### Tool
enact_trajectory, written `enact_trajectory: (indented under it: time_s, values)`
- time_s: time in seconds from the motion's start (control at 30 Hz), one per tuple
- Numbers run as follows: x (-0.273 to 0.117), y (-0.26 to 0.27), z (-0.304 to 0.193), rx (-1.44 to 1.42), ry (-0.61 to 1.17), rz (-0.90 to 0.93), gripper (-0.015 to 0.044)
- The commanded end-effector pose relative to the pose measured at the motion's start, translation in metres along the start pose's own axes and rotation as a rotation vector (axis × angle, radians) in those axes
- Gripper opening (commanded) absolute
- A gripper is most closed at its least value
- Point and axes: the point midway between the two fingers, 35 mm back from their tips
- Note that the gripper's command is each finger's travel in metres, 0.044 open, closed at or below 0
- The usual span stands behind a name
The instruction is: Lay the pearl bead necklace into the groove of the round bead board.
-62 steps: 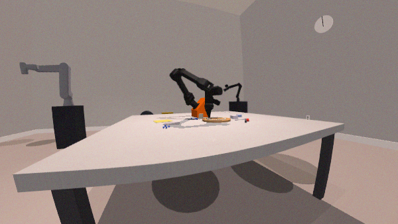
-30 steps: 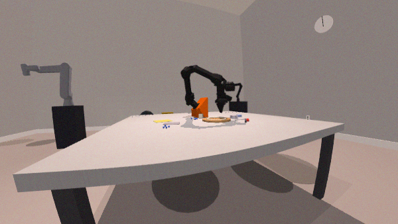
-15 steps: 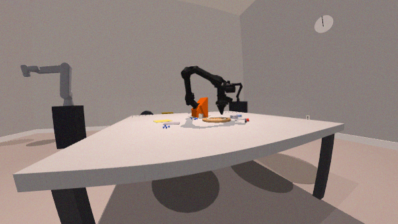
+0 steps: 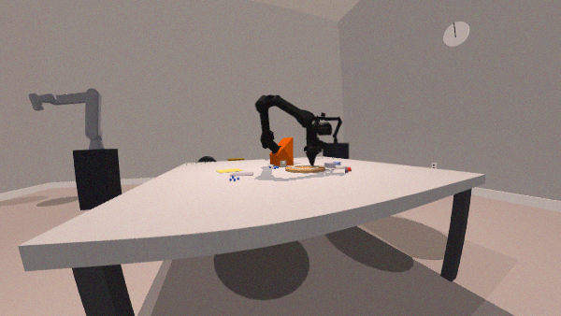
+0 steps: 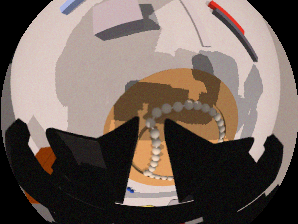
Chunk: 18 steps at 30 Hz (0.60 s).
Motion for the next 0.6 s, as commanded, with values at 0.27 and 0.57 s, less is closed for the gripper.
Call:
enact_trajectory:
  time_s: [0.27,0.57]
  values:
    - [0.0005,0.0002,-0.0002,0.000,0.001,0.000,0.0000]
    - [0.0005,0.0002,-0.0002,0.000,0.001,0.000,0.0000]
Point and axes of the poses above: the point midway between the two fingers, 35 mm back from their tips, its own x axis out along the fingers, its own y axis across the jaws, z = x × y, and after that the axes turned 12 degrees about x, right-handed
